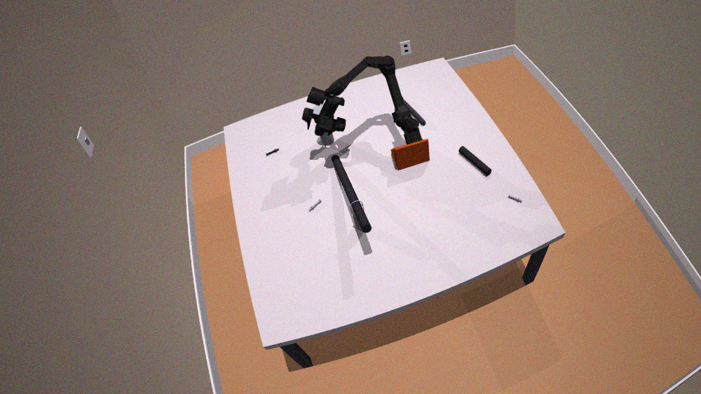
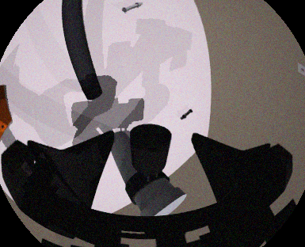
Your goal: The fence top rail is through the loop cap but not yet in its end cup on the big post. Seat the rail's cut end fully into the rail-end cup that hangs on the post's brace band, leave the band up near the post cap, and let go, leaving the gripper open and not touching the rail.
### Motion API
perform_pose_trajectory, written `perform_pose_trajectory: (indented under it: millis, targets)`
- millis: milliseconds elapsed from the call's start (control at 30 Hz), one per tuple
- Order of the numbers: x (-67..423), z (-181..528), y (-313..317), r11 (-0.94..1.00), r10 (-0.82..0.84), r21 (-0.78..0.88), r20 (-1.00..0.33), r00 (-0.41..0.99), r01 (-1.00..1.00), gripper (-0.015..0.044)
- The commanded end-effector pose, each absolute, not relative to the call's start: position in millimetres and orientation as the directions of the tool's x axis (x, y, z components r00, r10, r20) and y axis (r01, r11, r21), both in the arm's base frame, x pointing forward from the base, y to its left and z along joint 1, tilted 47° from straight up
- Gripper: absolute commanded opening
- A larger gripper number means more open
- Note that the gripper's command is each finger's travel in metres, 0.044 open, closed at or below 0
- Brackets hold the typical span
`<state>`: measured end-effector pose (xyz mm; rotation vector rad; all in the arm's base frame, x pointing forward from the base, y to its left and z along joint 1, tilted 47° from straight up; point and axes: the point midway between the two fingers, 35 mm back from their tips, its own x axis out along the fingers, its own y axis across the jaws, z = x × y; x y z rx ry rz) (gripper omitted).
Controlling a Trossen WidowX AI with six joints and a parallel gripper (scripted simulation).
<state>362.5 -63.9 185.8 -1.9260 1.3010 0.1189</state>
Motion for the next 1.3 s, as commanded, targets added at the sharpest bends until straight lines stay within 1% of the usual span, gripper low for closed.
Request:
perform_pose_trajectory:
  millis: [0, 533, 967, 1067, 1167, 1267]
  targets:
    - [363.7, 178.1, -69.3, -0.162, -0.743, -0.541, -0.484, 0.463, -0.825, 0.0440]
    - [372.2, 169.1, -87.3, -0.167, -0.745, -0.543, -0.477, 0.466, -0.823, 0.0440]
    - [372.2, 169.1, -87.3, -0.167, -0.745, -0.543, -0.477, 0.466, -0.823, 0.0099]
    - [372.2, 169.1, -87.3, -0.167, -0.745, -0.543, -0.477, 0.466, -0.823, 0.0079]
    - [370.2, 168.7, -86.8, -0.180, -0.738, -0.530, -0.485, 0.470, -0.829, 0.0000]
    - [367.8, 168.1, -86.2, -0.196, -0.729, -0.513, -0.494, 0.474, -0.836, 0.0000]
